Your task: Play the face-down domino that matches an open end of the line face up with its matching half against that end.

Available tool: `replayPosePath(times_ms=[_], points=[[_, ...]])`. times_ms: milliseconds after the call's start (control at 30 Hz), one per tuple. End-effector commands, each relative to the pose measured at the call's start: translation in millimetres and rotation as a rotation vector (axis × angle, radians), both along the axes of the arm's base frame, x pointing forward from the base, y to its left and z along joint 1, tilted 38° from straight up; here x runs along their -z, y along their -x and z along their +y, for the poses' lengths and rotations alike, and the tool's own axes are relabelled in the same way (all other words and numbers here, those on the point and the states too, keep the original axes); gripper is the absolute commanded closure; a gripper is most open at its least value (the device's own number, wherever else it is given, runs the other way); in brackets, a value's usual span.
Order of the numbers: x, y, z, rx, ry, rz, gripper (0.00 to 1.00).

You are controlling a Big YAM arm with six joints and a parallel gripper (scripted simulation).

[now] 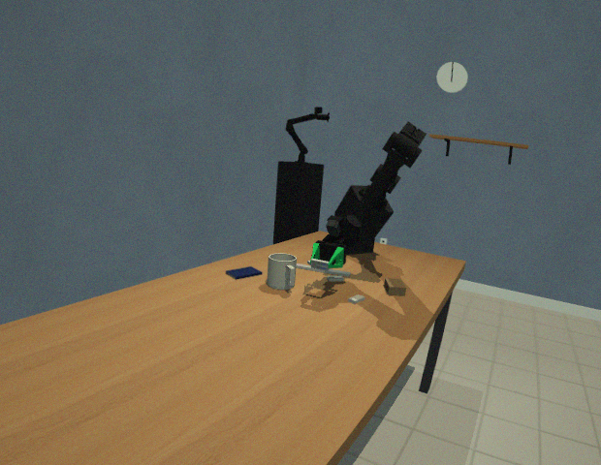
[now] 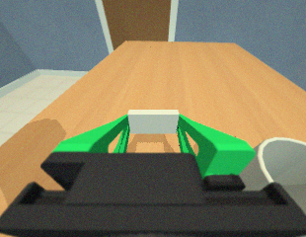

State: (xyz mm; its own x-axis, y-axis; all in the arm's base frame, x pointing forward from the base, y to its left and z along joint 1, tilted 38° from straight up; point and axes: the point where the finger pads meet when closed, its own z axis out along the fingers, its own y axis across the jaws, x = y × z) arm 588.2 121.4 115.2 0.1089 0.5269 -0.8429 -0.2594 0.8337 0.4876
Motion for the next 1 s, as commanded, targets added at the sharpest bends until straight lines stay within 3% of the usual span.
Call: replayPosePath(times_ms=[0, 167, 200, 500, 733, 767, 967], points=[[-19.7, -1.7, -5.1, 0.009, -0.023, -0.062, 0.47], [-19.7, -1.7, -5.1, 0.009, -0.023, -0.062, 0.47], [-4.9, -0.5, -2.2, 0.004, -0.004, -0.012, 0.47], [-19.7, -1.7, -5.1, 0.009, -0.023, -0.062, 0.47], [-19.7, -1.7, -5.1, 0.009, -0.023, -0.062, 0.47], [-4.9, -0.5, -2.2, 0.004, -0.004, -0.012, 0.47], [-14.8, -1.3, -4.1, 0.007, -0.017, -0.045, 0.47]])
